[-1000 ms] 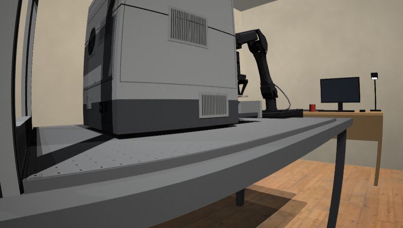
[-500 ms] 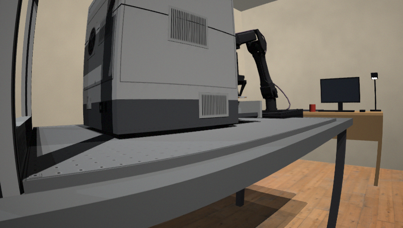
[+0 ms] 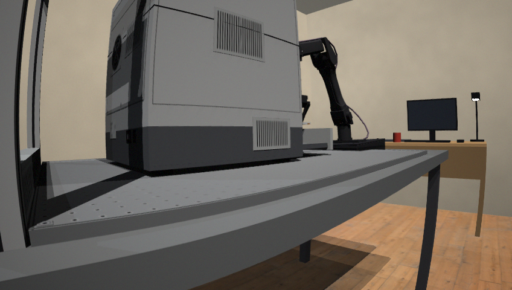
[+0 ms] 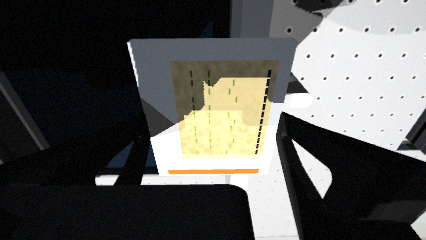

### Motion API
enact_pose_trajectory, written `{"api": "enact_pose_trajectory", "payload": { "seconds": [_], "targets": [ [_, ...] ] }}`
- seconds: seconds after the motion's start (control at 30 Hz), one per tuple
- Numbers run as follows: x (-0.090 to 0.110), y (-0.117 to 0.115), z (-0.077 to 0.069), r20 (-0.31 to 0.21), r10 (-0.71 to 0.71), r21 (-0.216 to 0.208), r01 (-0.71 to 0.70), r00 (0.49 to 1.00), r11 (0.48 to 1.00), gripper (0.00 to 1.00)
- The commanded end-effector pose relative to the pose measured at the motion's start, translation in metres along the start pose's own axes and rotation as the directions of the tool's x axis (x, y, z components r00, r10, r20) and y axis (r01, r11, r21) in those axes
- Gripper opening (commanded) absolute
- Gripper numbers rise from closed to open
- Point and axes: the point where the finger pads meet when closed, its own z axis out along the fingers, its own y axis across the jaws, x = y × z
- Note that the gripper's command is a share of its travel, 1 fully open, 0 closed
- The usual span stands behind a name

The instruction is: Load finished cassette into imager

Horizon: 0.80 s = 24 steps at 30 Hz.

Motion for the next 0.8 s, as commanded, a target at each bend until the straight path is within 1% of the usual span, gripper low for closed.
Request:
{"api": "enact_pose_trajectory", "payload": {
  "seconds": [0.0,0.07,0.13,0.3,0.33,0.37,0.4,0.67,0.73,0.77],
  "targets": [
    [-0.003,0.010,-0.010,-0.001,-0.002,-0.019,0.002,1.000,1.000,0.00],
    [-0.003,0.012,-0.010,-0.001,-0.001,-0.019,0.001,1.000,1.000,0.00],
    [-0.003,0.015,-0.013,-0.001,-0.001,-0.028,0.001,1.000,1.000,0.00],
    [-0.002,0.019,-0.010,-0.001,-0.005,-0.020,0.005,1.000,1.000,0.00],
    [-0.002,0.021,-0.023,-0.002,-0.002,-0.056,0.002,1.000,0.998,0.00],
    [-0.002,0.022,-0.013,-0.001,-0.003,-0.028,0.003,1.000,1.000,0.00],
    [-0.002,0.023,-0.009,-0.001,-0.003,-0.020,0.003,1.000,1.000,0.00],
    [-0.003,0.033,-0.009,-0.001,-0.002,-0.020,0.002,1.000,1.000,0.00],
    [-0.002,0.036,-0.012,-0.002,-0.004,-0.028,0.004,1.000,1.000,0.00],
    [-0.002,0.037,-0.010,-0.001,-0.004,-0.023,0.004,1.000,1.000,0.00]
  ]
}}
